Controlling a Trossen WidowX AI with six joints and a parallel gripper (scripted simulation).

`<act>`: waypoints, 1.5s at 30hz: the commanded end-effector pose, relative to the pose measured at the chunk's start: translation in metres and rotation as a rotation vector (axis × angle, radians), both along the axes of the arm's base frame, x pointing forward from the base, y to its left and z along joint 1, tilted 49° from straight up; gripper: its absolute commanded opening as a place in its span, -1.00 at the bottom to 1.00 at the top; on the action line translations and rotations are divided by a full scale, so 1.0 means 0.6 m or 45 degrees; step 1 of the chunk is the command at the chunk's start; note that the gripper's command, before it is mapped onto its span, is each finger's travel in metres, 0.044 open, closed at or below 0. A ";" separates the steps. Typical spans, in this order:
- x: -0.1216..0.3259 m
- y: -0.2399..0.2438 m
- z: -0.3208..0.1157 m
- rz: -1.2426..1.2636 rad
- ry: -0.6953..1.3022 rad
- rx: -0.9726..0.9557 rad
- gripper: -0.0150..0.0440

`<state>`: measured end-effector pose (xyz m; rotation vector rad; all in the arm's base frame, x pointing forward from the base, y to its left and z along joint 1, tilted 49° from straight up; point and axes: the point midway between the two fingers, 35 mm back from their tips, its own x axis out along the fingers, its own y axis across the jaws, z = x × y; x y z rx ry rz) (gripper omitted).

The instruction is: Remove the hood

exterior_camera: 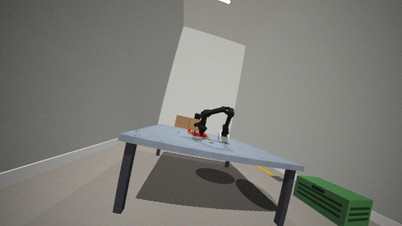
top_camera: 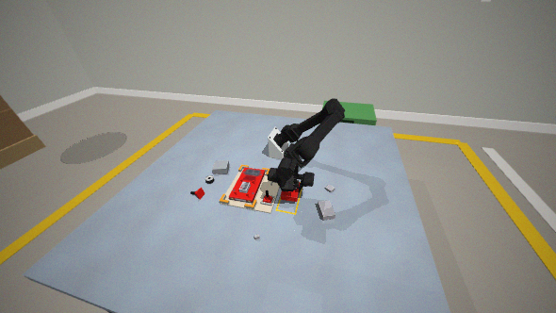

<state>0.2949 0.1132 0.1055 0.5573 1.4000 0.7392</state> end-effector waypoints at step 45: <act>-0.001 0.026 -0.019 0.000 -0.007 0.004 -0.40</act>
